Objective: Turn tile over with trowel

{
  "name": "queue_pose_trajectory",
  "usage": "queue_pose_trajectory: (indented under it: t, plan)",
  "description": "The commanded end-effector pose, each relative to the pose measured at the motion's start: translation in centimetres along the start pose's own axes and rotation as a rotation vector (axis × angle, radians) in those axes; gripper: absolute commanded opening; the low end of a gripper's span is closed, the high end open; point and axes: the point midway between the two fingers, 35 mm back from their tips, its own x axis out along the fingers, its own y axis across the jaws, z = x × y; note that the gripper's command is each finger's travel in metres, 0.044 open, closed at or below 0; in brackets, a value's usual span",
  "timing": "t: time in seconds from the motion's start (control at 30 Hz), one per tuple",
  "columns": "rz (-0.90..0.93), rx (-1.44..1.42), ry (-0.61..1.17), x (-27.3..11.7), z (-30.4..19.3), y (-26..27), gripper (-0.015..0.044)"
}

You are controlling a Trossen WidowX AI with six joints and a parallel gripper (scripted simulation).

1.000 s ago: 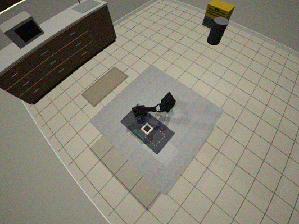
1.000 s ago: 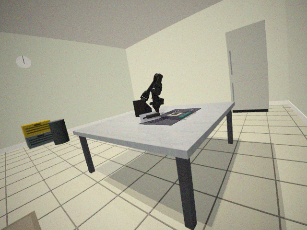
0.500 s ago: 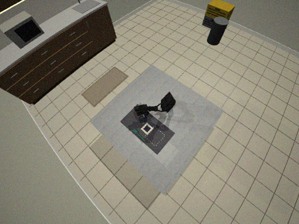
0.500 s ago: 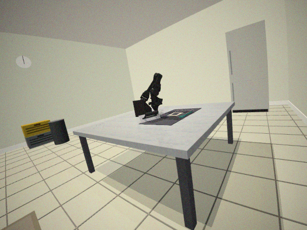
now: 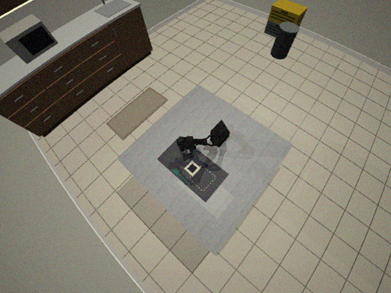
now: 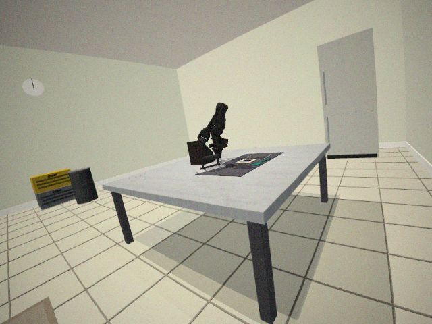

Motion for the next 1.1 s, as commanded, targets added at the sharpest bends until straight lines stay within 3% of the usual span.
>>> queue_pose_trajectory:
  t: [0.0,1.07]
  plan:
    - [-0.001,-0.001,0.000,-0.1,0.0,-0.5,0.0100]
    - [-0.010,-0.011,0.006,-2.2,0.2,-9.3,0.0100]
